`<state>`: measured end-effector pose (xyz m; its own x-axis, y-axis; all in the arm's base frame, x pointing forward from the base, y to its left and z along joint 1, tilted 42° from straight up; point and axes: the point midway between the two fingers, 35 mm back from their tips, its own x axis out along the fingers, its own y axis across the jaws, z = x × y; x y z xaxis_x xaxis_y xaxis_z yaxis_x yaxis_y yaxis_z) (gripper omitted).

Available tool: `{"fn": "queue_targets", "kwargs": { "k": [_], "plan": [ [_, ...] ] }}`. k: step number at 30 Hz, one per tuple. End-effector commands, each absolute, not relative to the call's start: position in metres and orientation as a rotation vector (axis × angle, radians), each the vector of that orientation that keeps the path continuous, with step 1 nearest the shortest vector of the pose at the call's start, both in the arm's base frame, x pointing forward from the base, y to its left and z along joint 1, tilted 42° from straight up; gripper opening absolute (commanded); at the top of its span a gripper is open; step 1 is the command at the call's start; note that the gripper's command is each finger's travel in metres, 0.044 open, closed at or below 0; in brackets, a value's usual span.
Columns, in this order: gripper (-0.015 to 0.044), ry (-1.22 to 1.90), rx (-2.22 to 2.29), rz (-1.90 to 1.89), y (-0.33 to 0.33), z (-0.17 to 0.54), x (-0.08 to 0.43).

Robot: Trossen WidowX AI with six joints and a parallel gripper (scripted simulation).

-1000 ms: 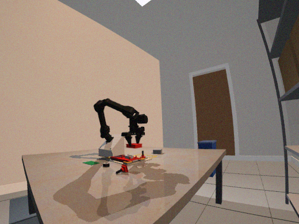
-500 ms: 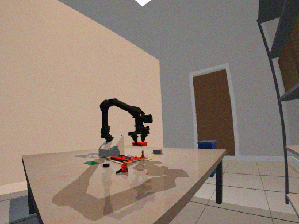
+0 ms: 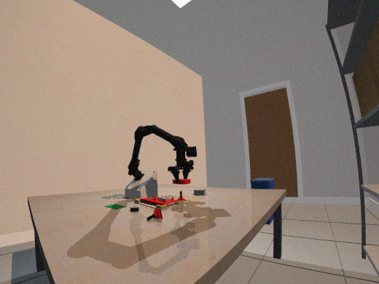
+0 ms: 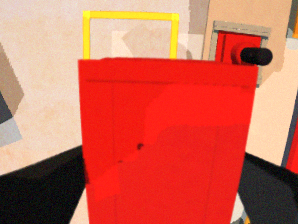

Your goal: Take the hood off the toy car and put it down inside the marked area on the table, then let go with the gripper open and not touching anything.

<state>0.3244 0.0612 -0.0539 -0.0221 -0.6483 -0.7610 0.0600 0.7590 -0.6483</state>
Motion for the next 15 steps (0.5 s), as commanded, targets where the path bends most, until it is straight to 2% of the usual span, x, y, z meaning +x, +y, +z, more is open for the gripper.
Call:
{"fn": "queue_targets", "kwargs": {
  "k": [1, 15],
  "plan": [
    [0.0000, 1.493, -0.493, -0.606, 0.075, -0.064, 0.320],
    [0.0000, 1.494, -0.496, -0.611, 0.083, -0.076, 0.314]
  ]
}}
